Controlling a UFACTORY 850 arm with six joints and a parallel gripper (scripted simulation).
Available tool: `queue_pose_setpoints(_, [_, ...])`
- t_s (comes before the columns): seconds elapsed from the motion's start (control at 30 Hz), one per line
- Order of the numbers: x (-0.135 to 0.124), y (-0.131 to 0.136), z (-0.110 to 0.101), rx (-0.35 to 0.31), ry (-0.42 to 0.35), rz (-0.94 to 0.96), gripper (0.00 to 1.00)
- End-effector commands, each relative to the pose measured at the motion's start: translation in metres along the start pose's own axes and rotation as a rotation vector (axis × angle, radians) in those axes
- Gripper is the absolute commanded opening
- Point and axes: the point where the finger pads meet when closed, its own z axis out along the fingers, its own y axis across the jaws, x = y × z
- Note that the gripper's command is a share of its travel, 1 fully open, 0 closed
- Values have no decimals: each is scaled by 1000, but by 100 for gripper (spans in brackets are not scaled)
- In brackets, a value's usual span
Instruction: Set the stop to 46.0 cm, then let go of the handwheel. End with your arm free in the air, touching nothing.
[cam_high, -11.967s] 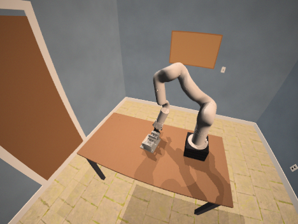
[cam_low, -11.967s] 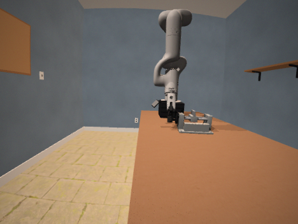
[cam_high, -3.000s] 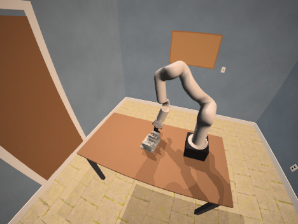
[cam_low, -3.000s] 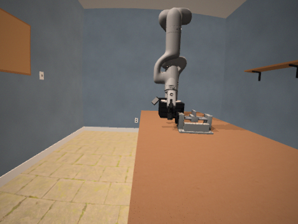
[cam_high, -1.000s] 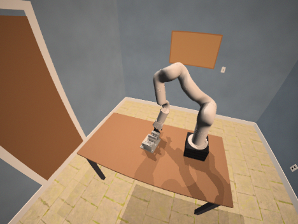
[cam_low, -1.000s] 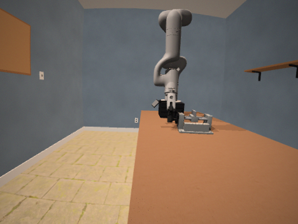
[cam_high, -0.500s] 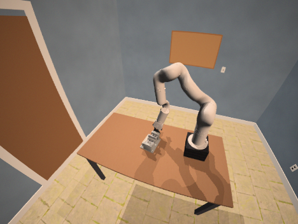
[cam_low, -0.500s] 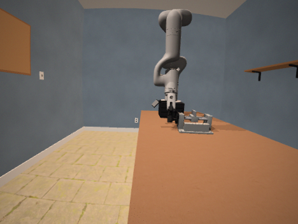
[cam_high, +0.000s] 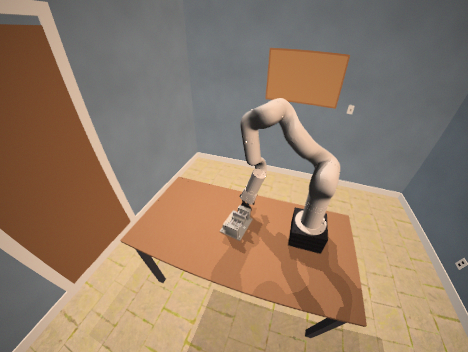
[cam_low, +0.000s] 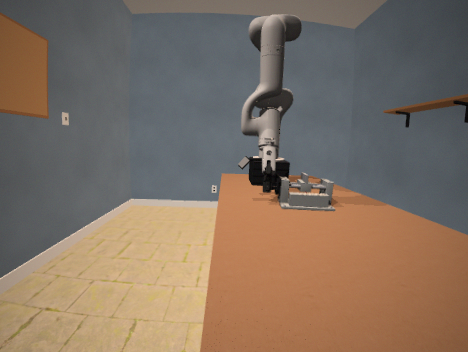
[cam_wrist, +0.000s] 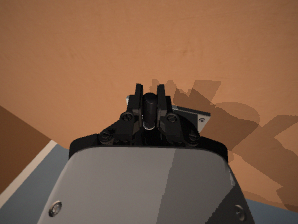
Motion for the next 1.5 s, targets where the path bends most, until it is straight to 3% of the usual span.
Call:
queue_pose_setpoints(0.0, [0, -1, 0, 1, 0, 0, 6])
queue_pose_setpoints(1.47, [0, 10, 8, 1, 0, 0, 6])
